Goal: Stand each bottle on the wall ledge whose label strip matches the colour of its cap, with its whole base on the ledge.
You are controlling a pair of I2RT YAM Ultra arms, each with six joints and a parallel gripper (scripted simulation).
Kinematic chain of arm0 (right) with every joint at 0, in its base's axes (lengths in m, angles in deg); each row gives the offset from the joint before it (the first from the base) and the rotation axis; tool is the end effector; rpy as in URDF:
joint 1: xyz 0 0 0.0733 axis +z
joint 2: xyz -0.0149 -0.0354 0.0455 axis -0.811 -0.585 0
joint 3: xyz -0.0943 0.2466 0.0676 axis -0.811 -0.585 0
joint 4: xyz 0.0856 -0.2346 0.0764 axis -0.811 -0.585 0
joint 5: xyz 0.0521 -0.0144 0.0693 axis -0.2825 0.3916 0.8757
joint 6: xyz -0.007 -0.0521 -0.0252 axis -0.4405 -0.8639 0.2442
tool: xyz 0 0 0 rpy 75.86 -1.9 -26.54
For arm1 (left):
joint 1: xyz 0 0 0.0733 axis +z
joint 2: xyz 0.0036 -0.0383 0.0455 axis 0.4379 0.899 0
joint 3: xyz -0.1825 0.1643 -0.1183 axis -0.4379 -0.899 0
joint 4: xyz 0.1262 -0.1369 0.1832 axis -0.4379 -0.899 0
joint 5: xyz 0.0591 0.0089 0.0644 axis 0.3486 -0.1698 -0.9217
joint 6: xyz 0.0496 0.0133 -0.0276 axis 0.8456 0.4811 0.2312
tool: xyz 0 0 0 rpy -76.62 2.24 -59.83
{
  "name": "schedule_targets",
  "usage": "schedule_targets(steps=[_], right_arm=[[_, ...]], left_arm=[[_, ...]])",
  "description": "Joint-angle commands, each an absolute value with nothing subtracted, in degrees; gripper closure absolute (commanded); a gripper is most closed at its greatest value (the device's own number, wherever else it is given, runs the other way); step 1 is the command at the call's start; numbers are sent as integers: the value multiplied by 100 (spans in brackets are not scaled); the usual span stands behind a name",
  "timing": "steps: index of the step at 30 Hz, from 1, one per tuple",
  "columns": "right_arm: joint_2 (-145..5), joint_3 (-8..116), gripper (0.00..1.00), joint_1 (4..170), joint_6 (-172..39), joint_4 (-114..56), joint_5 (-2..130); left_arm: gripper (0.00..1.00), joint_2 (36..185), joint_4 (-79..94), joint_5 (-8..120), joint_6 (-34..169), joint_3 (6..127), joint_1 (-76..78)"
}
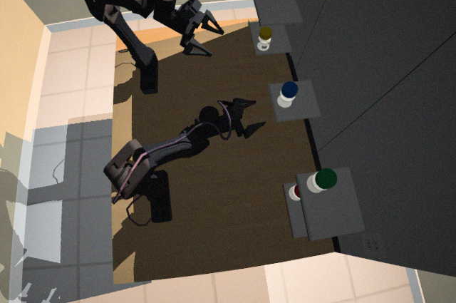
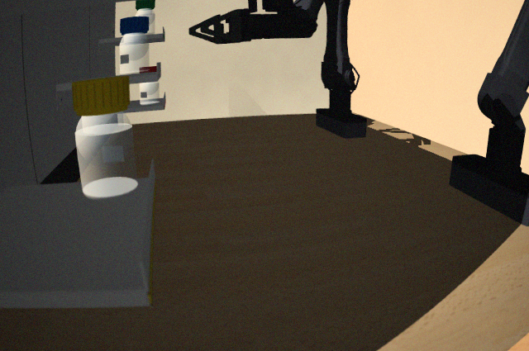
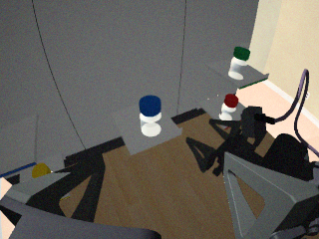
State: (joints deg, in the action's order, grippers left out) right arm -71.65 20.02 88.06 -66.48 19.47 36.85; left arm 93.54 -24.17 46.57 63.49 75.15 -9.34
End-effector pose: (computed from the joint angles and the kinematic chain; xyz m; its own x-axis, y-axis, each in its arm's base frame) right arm 0.2757 0.1667 0.2348 -0.0478 -0.0313 -0.9984 -0.1929 0.9810 -0.0215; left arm 0.2027 -0.1363 0.4428 -0.3210 0.1098 -0.9407 0.4537 0.8897 -0.0510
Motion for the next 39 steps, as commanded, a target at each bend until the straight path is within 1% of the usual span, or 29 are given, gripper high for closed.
schedule_targets(steps=[1,3,5,9,13,17,27,39], right_arm=[[-6230,2081,13,8307,-6642,901,4054],[-6230,2081,13,8307,-6642,901,4054],[-5518,2222,13,7877,-6625,154,4349],[-4710,2626,13,7143,-6635,-866,4818],[-4446,3177,13,6495,-6635,-1668,5297],[-4412,3638,13,5987,-6620,-2142,5656],[-4481,4184,13,5405,-6669,-2467,5944],[-4495,4208,13,5388,-6664,-2474,5956]], left_arm=[[0,9897,-1075,3866,6032,7049,-1129],[0,9897,-1075,3866,6032,7049,-1129],[0,10290,-371,3487,5902,6828,-1248],[0,10744,408,3052,5775,6462,-1416],[0,10979,833,2863,5799,6250,-1500],[0,11000,873,2885,5865,6172,-1524],[0,11019,917,2880,5882,6224,-1514],[0,11021,919,2880,5883,6224,-1514]])
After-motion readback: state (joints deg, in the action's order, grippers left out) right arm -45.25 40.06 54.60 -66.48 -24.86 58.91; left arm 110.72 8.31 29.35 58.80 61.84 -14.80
